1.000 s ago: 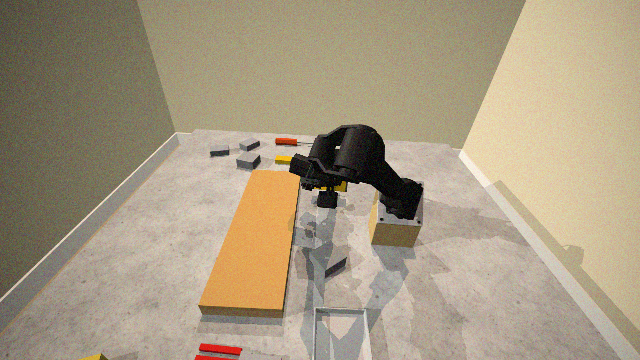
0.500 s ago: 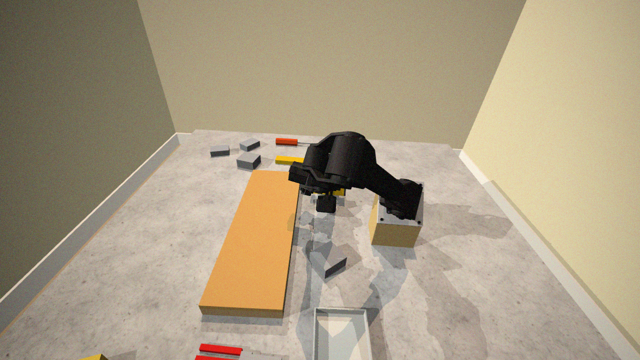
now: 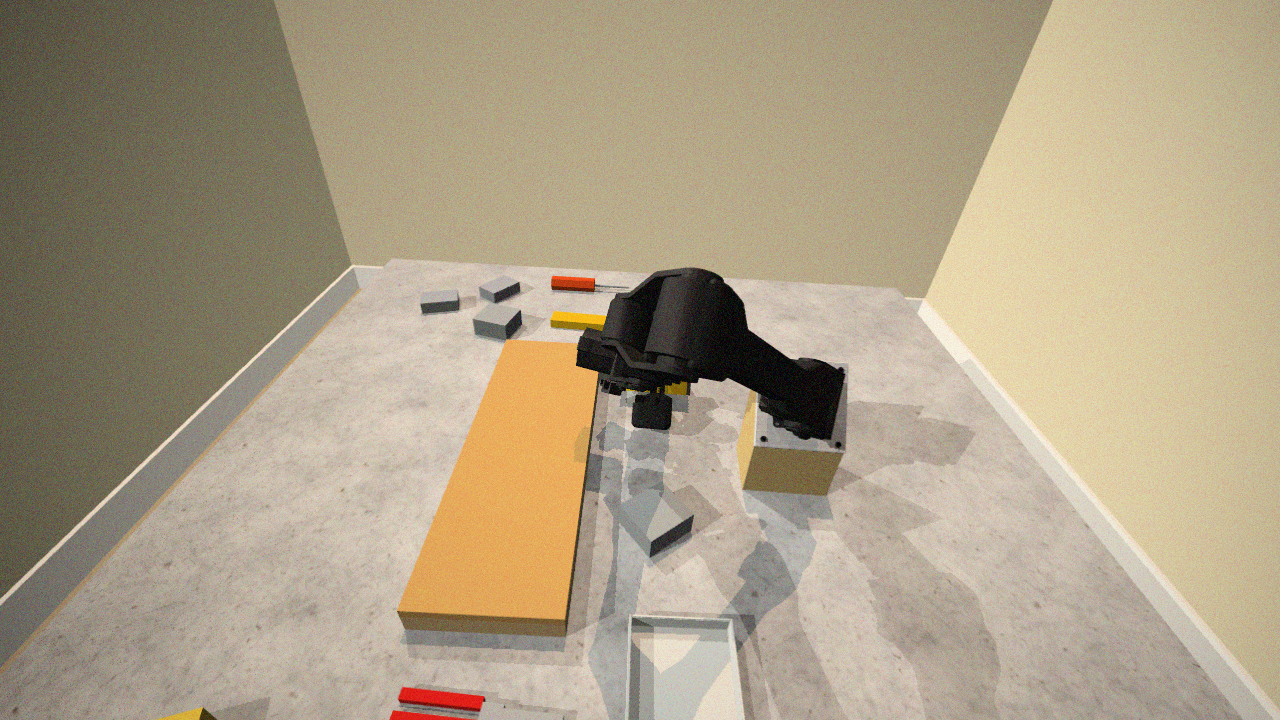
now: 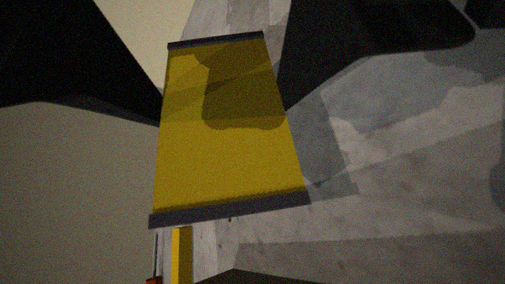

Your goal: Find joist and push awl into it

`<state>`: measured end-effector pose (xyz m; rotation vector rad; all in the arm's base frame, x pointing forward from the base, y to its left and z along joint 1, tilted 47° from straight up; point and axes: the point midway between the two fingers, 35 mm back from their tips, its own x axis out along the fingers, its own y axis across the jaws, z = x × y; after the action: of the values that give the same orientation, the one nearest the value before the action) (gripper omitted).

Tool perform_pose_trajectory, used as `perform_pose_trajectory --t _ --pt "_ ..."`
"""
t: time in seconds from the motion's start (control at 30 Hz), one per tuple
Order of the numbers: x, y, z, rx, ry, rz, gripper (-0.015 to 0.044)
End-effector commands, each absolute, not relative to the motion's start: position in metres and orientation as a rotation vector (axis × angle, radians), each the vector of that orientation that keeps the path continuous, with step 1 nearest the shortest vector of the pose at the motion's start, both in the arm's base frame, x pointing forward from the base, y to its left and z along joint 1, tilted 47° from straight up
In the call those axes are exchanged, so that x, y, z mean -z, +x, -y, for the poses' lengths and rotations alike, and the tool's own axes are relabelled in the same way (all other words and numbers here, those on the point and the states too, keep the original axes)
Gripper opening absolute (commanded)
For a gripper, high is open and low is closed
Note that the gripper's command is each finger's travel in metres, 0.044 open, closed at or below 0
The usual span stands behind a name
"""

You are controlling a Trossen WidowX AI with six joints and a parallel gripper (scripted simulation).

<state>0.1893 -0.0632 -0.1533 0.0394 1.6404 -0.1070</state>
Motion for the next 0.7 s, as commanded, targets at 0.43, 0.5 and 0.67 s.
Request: perform_pose_trajectory --t 0.43,0.5,0.67 --pt "0.148 0.190 0.064 0.110 0.037 -1.640 0.0440" --pt "0.146 0.190 0.064 0.110 0.038 -1.640 0.0440" --pt "0.141 0.191 0.063 0.109 0.038 -1.640 0.0440"
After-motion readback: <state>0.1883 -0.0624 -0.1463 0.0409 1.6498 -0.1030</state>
